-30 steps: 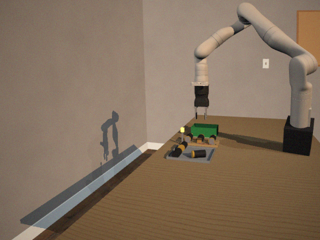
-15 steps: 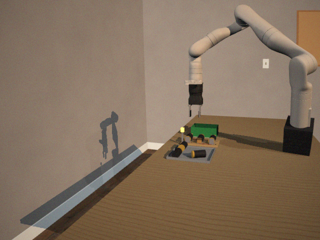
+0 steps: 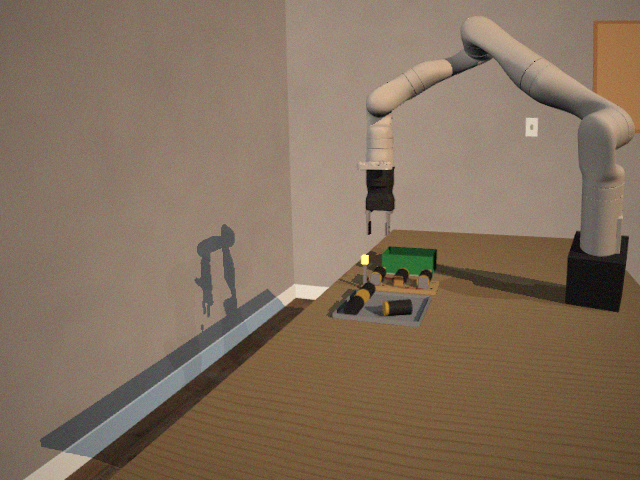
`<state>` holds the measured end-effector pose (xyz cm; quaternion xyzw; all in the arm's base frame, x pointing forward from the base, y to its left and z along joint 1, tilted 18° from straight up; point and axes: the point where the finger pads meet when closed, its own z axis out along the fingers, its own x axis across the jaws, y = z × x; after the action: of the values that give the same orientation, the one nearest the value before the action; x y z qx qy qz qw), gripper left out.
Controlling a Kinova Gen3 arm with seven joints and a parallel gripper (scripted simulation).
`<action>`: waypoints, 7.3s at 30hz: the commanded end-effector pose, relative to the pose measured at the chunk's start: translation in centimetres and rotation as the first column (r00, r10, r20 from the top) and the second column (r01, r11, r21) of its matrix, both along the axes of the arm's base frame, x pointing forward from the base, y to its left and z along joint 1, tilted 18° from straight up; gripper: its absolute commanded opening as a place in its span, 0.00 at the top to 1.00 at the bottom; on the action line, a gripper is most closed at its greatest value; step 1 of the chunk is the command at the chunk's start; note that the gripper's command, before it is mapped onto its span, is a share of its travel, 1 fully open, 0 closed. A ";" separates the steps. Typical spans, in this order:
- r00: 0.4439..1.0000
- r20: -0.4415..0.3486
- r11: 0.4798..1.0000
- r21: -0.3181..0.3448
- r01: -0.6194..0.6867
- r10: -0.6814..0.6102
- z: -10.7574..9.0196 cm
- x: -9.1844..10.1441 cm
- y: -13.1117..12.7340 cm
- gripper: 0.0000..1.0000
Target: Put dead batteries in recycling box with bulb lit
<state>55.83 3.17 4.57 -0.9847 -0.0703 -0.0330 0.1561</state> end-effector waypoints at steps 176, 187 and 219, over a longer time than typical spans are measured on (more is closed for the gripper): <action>1.000 0.001 1.000 0.000 0.001 -0.001 -11.6 0.7 3.9 0.43; 1.000 0.001 1.000 0.000 0.001 -0.001 -9.7 0.6 3.2 0.43; 1.000 0.001 1.000 0.000 0.001 -0.001 0.0 0.1 0.0 0.43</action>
<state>55.85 3.45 4.38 -0.9844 -0.0713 -0.0311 0.1575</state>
